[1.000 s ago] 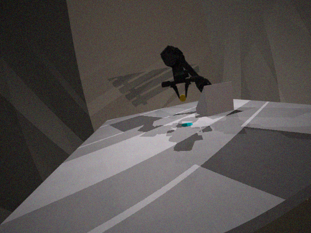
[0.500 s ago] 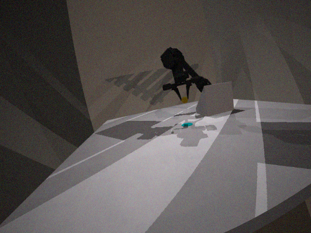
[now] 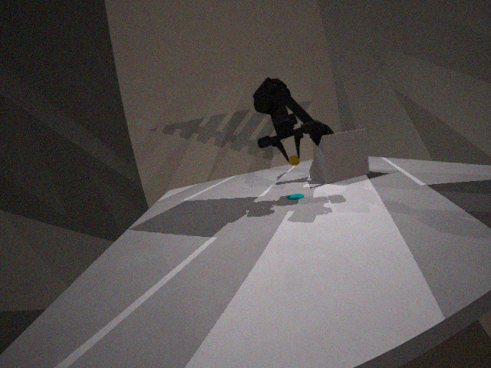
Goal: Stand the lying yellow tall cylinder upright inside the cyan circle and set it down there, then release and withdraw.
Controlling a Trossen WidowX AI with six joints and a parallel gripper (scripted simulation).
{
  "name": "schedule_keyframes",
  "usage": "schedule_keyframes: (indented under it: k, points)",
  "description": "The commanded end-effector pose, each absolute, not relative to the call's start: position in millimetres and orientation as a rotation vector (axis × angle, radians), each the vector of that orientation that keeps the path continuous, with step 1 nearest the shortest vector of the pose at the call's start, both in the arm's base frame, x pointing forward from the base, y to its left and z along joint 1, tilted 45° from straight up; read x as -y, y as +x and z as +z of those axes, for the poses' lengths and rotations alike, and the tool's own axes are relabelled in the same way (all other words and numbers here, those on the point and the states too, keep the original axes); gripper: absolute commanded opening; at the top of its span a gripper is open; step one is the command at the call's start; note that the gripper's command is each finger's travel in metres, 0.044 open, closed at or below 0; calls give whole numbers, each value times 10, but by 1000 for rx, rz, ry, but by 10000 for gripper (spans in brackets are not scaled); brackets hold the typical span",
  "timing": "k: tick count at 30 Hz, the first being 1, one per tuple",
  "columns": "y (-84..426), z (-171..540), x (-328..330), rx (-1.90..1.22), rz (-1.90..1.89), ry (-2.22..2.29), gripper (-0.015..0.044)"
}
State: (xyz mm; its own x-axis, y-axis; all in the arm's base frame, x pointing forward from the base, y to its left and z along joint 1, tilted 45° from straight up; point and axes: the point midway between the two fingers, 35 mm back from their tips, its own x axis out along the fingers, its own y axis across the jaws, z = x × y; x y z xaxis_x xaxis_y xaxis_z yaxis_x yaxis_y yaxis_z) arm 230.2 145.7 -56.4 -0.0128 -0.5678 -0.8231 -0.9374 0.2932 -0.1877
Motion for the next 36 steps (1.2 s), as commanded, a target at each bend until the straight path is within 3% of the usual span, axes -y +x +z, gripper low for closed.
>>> schedule_keyframes:
  k: [1,36]
  points:
    - [2304,-572,-1458,-1680,569,-1347,105]
    - [2282,-712,-1389,-1595,761,-1129,105]
